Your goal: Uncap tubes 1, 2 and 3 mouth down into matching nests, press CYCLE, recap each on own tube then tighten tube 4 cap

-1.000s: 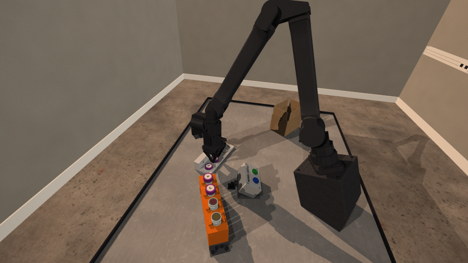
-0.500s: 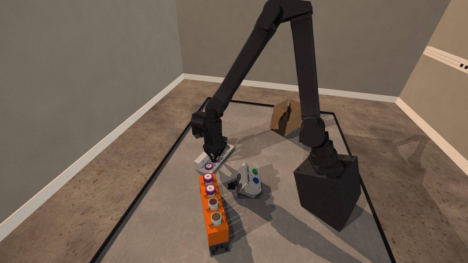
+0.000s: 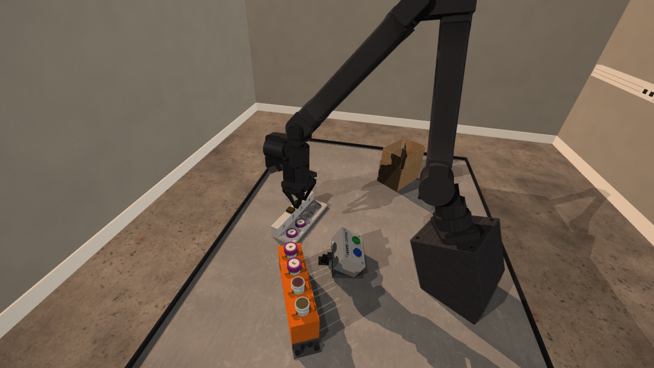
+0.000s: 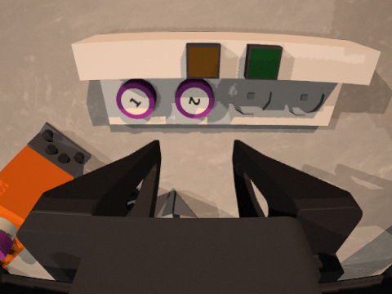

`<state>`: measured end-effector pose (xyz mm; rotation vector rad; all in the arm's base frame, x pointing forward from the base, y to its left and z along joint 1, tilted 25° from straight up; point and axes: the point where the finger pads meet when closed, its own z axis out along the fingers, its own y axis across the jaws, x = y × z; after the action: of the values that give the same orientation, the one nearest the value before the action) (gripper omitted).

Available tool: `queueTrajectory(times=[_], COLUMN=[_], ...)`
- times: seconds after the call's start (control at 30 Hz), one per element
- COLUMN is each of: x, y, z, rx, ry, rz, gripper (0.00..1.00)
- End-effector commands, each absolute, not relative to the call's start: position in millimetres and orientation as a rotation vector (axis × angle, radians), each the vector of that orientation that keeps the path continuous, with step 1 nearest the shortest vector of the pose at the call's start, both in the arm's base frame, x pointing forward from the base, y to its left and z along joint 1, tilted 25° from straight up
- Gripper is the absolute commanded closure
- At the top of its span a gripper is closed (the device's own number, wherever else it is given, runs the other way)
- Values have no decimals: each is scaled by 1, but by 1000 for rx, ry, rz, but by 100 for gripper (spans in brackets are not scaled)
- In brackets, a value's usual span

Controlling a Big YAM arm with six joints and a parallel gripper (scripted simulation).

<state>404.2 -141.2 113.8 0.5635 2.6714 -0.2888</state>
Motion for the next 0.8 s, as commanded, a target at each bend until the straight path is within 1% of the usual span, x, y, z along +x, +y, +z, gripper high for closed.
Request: queueTrajectory(times=[0.0,0.3,0.4,0.47,0.5,0.53,0.63,0.67,0.7,0.73,0.77], x=[413,397,397,383,383,382,384,384,384,398,389], y=[-134,-122,-122,-119,-119,-111,-87,-87,-80,-81,-72], z=[153,194,194,158,158,155,155,155,153,171,155], rx=[562,562,562,570,569,679,994,994,1095,1086,1175], ry=[2622,2618,2618,2702,2702,2670,2522,2523,2469,2433,2418], rz=[-282,-280,-279,-284,-282,-264,-186,-186,-158,-140,-130], gripper=[53,53,53,53,53,51,51,51,51,51,51])
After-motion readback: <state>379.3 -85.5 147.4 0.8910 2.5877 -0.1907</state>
